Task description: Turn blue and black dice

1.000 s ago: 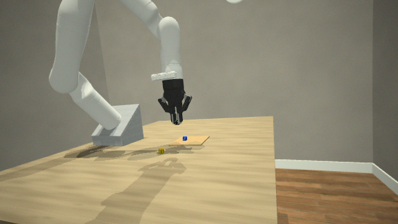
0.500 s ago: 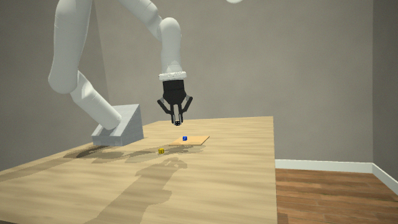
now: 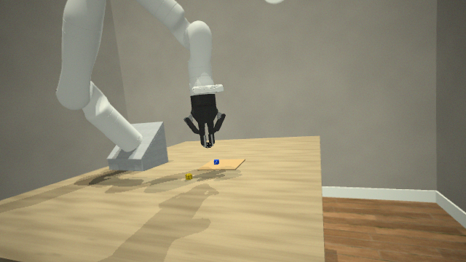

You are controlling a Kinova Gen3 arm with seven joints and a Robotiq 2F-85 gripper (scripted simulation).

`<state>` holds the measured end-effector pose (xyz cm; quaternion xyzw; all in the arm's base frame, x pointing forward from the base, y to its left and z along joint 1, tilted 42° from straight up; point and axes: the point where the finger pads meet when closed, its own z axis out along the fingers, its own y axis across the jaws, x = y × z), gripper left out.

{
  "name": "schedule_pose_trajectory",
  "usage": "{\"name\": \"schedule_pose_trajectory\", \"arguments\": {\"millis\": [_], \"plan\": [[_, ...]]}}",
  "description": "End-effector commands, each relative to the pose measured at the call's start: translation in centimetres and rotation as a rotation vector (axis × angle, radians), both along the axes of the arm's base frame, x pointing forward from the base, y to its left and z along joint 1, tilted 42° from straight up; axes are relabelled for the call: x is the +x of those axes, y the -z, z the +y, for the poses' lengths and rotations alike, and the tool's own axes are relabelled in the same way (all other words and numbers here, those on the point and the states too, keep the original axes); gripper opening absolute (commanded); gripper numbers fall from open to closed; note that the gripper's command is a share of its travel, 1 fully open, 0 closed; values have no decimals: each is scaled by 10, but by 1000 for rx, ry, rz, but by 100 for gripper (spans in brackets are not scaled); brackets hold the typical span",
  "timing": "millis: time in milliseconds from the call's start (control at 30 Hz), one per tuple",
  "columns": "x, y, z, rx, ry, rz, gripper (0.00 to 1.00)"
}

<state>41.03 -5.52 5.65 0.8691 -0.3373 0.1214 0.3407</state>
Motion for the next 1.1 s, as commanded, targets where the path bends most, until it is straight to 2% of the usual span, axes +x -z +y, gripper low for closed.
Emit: {"name": "schedule_pose_trajectory", "arguments": {"millis": [0, 567, 800, 1067], "plan": [[0, 0, -1, 2, -8, 8, 11], [0, 0, -1, -14, -27, 3, 11], [0, 0, -1, -50, -53, -25, 11], [-2, 2, -1, -148, -130, -106, 11]]}}
